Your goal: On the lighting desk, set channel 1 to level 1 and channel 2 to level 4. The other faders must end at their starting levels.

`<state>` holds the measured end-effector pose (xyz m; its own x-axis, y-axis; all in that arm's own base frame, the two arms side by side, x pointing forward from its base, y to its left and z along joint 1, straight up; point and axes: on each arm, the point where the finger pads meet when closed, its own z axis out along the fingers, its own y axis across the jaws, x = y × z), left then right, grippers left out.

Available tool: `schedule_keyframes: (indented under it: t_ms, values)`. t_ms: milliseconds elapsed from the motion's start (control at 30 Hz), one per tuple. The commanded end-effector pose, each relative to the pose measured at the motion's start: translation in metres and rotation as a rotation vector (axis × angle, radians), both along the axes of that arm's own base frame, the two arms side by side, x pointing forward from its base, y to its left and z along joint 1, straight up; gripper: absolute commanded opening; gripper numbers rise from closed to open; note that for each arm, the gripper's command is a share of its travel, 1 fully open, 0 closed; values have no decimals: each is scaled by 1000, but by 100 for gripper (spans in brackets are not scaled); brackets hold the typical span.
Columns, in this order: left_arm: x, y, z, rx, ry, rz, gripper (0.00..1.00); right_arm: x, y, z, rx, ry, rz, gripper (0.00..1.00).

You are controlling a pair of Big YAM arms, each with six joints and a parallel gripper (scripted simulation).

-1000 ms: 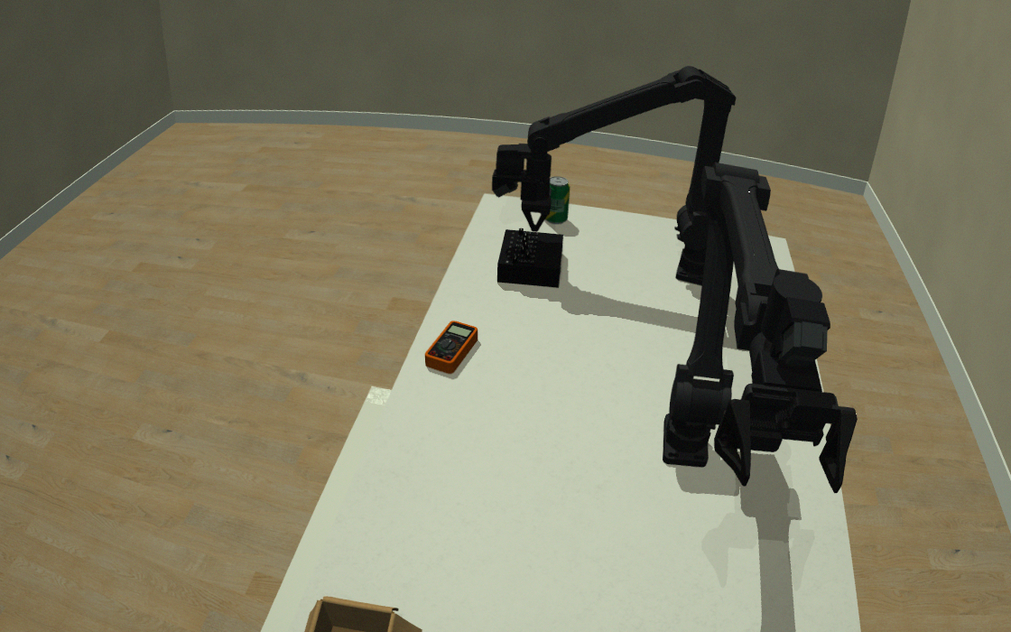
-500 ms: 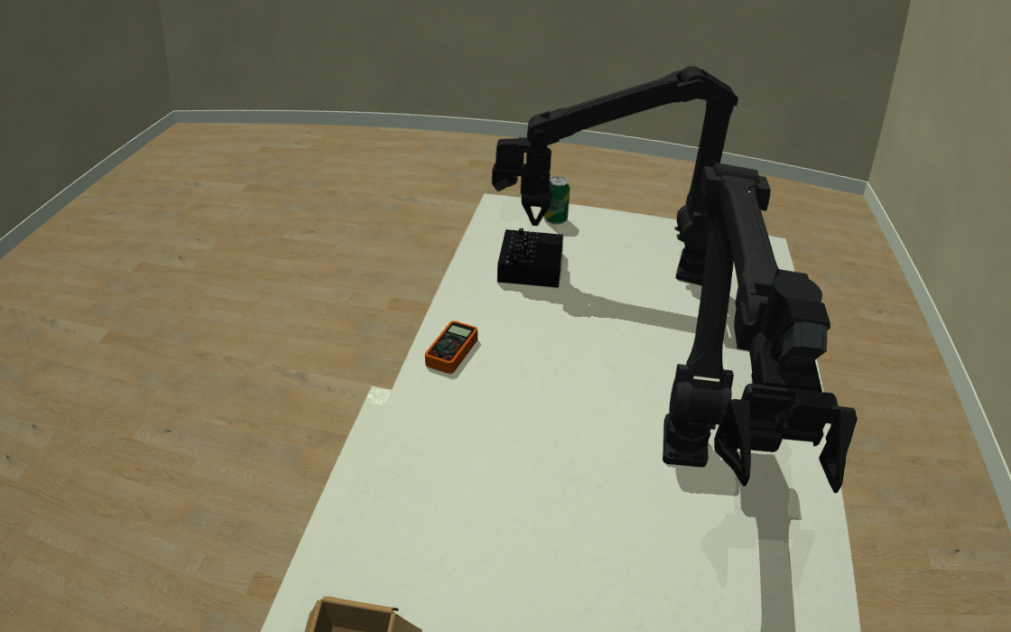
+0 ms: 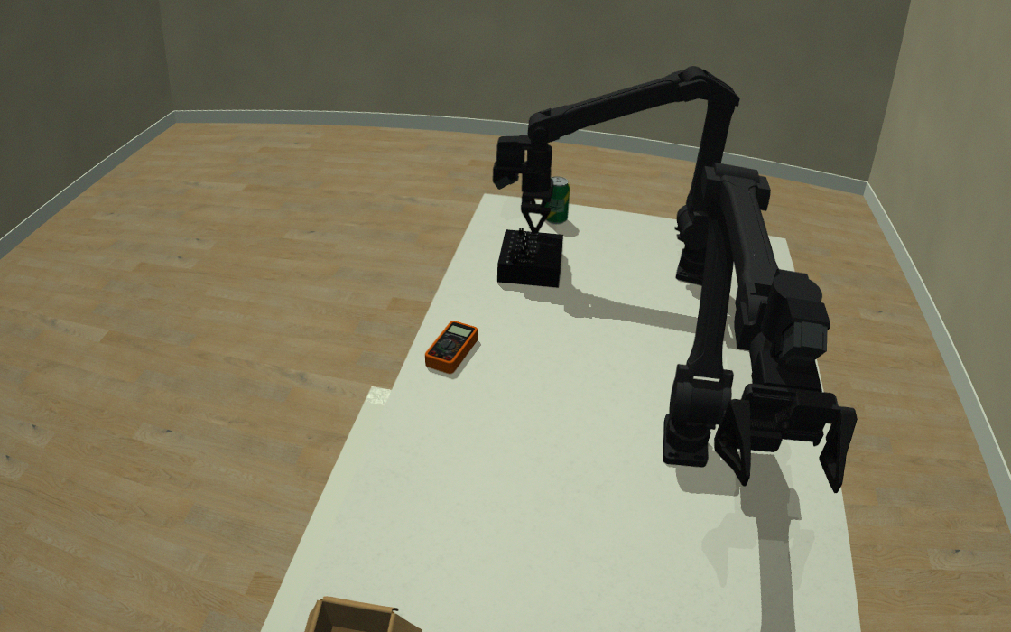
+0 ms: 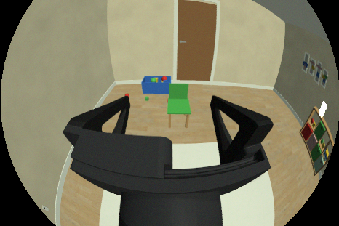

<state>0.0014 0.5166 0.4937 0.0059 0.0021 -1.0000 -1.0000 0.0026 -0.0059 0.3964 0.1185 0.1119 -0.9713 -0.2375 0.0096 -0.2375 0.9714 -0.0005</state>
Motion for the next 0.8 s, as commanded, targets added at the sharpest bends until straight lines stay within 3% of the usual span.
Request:
schedule_keyframes:
  t_ms: [0, 400, 567, 600, 633, 767]
  values:
    - [-4, 6, 39, 72, 17, 10, 100, 22, 5, 36, 22, -76, -2, 100]
    - [-4, 6, 39, 72, 17, 10, 100, 18, 3, 102, 23, -78, -2, 100]
    - [-4, 6, 39, 72, 17, 10, 100, 20, 4, 102, 15, -51, -2, 100]
    - [-4, 6, 39, 72, 17, 10, 100, 10, 1, 95, 8, -28, -2, 100]
    - [-4, 6, 39, 72, 17, 10, 100, 18, 3, 111, 18, -62, -2, 100]
    - [-4, 6, 39, 72, 17, 10, 100, 18, 3, 116, 20, -68, -2, 100]
